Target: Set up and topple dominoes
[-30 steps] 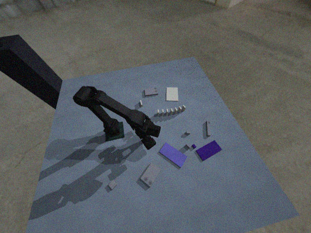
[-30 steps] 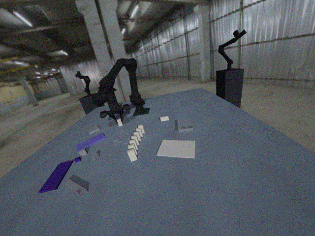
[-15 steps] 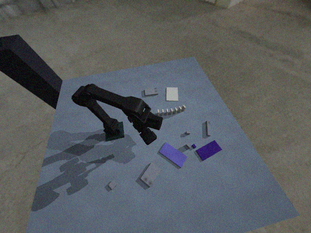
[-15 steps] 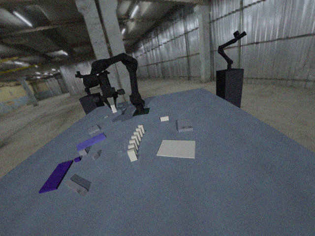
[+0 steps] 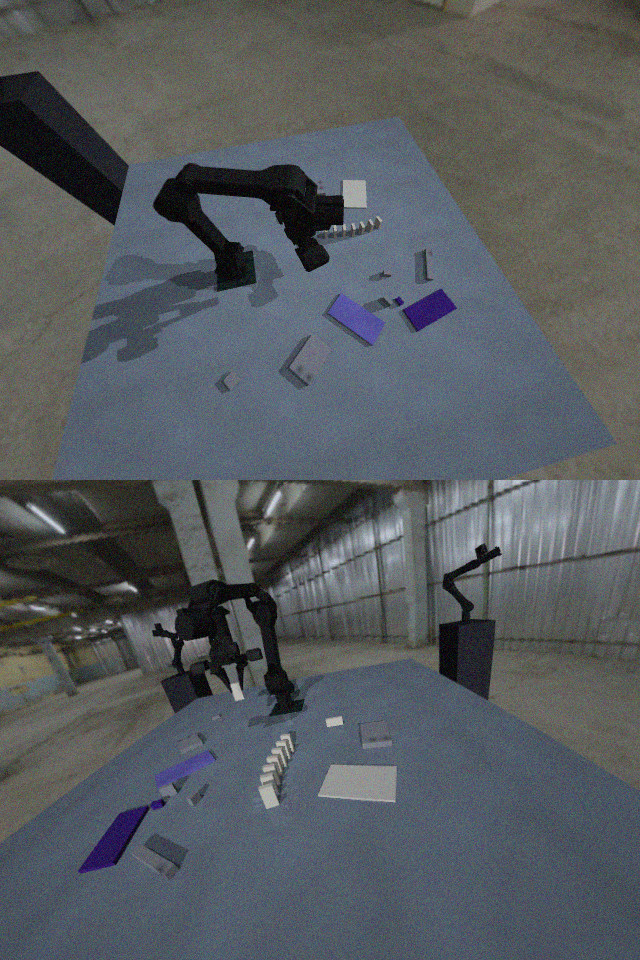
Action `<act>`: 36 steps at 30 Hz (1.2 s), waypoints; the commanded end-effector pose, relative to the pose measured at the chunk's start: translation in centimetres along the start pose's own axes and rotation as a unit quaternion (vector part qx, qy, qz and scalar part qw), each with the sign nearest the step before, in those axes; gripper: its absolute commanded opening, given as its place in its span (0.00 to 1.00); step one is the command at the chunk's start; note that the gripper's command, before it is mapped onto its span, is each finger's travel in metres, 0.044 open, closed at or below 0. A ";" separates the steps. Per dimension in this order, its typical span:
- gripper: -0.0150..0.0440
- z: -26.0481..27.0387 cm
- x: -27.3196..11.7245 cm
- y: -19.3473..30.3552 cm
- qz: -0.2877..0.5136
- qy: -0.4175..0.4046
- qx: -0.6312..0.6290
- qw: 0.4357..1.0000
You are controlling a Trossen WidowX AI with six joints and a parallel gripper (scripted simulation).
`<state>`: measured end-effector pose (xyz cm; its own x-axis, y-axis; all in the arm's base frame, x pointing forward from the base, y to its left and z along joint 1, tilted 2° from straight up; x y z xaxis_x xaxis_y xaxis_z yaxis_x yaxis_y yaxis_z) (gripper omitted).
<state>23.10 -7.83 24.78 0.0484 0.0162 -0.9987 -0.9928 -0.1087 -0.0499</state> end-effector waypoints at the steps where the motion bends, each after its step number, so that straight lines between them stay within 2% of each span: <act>1: 0.44 3.6 -0.1 -3.6 -0.001 -0.005 0.072 0.997; 10: 0.44 11.8 0.0 -7.7 0.006 -0.008 0.201 0.980; 21: 0.44 11.8 0.2 -7.8 0.006 -0.009 0.201 0.980; 36: 0.44 12.0 6.2 -8.5 0.006 -0.009 0.201 0.980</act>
<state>30.48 5.02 20.69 0.0505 0.0375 -0.9980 -0.9569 0.2880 -0.0376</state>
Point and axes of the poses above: the point midway between the two fingers, 35 mm back from their tips, its own x axis out along the fingers, its own z axis across the jaws, y = z × x, the point moved 5 cm from there along -x, back along the fingers, and after that the axes turned 7 degrees about x, right-handed, at the moved point
